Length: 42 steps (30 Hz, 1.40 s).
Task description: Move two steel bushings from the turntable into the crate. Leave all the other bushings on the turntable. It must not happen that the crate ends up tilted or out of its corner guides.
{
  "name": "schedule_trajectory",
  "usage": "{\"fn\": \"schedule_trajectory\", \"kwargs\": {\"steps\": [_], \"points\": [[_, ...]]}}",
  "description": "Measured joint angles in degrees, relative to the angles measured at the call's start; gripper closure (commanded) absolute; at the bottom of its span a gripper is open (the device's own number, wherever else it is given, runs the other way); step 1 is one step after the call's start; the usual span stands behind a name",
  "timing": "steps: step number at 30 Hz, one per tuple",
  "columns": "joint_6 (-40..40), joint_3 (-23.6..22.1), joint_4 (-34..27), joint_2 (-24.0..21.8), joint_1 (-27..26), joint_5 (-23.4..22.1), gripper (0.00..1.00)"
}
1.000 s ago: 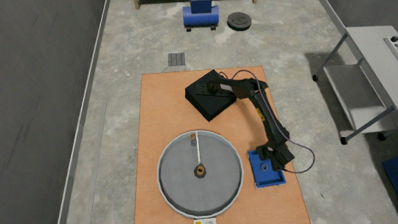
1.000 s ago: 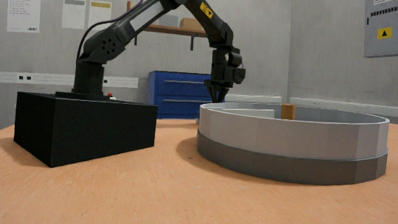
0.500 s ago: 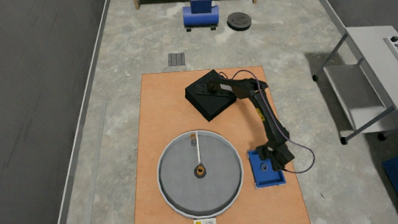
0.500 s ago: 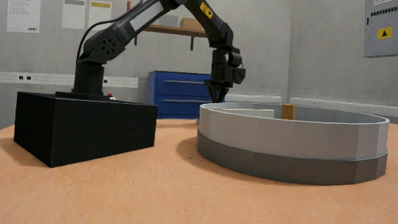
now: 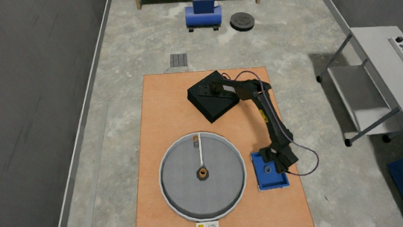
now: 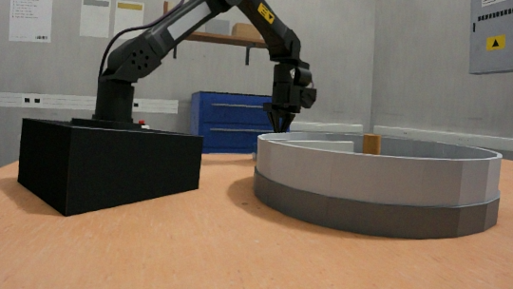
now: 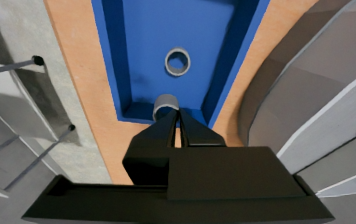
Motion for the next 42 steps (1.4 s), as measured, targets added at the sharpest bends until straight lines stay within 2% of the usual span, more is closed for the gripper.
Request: {"fn": "schedule_trajectory", "kwargs": {"steps": [28, 42], "points": [[-0.04, -1.95, 5.35, 3.50, 0.00, 0.00, 1.00], [-0.04, -1.99, 6.27, 3.48, 0.00, 0.00, 1.00]]}}
